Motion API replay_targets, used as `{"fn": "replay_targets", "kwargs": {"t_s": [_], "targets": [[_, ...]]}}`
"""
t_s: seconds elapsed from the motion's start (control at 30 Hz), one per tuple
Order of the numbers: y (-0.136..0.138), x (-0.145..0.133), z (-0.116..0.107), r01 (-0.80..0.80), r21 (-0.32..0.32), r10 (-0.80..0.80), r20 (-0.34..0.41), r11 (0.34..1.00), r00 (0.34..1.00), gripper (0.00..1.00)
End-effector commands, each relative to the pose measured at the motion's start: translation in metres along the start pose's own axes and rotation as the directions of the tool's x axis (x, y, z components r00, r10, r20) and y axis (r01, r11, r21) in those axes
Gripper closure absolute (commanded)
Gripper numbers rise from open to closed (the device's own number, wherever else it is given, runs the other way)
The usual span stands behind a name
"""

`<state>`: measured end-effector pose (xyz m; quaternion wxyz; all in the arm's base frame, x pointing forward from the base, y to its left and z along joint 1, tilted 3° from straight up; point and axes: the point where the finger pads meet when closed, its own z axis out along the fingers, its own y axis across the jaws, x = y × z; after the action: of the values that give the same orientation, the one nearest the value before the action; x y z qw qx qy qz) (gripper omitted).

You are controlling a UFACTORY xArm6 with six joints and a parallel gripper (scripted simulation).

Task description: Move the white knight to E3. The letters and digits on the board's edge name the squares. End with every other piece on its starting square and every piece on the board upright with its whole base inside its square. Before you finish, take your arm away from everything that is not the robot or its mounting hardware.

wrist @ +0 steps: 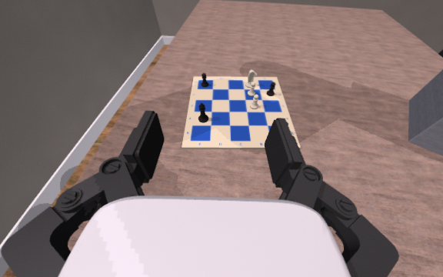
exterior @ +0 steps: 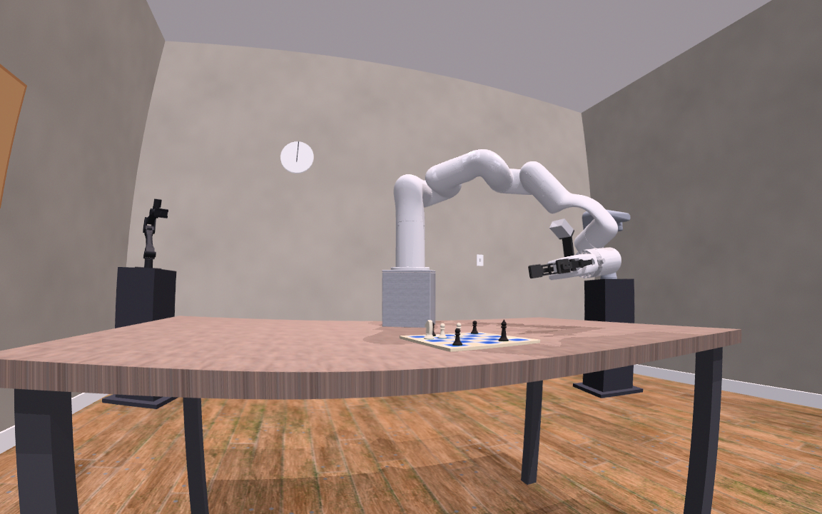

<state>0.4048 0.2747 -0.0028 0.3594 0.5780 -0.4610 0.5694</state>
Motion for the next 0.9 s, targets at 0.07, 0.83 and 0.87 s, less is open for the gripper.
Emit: {"fn": "replay_targets", "kwargs": {"t_s": [0.07, 0.83, 0.87], "targets": [[-0.003, -0.003, 0.014, 0.007, -0.043, -0.005, 0.059, 0.999, 0.998, 0.00], [0.036, -0.025, 0.149, 0.028, -0.617, 0.423, 0.572, 0.787, 0.703, 0.00], [0.040, -0.021, 0.159, 0.016, -0.677, 0.510, 0.570, 0.736, 0.644, 0.00]]}}
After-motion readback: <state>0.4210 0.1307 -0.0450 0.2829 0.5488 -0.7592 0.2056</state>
